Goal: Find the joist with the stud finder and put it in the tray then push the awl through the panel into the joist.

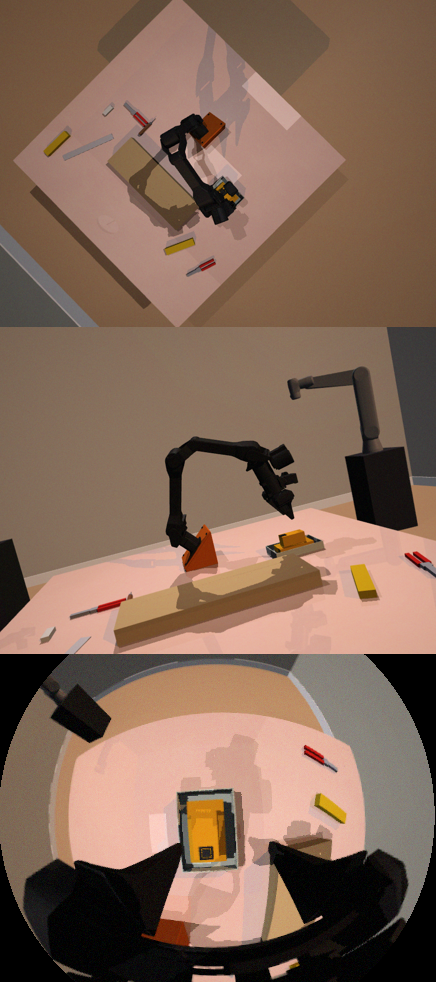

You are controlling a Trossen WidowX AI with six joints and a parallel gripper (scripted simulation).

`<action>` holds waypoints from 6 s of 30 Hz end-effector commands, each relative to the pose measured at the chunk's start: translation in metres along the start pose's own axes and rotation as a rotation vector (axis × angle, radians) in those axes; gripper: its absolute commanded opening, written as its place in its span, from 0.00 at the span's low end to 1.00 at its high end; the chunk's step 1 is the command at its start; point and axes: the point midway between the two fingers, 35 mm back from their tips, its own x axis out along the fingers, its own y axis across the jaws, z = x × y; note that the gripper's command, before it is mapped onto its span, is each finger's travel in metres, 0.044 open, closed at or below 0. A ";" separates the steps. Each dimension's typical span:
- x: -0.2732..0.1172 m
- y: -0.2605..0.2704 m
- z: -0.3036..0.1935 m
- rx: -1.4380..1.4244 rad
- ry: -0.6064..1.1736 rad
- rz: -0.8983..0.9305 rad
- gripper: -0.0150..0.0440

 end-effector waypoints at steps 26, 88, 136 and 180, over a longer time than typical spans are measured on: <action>-0.087 -0.164 -0.456 1.248 0.186 -0.176 1.00; -0.055 -0.101 -0.563 1.499 0.321 -0.214 0.87; -0.157 -0.107 -0.511 1.412 0.258 -0.129 0.25; -0.152 -0.220 -0.321 -0.015 -1.091 0.068 0.25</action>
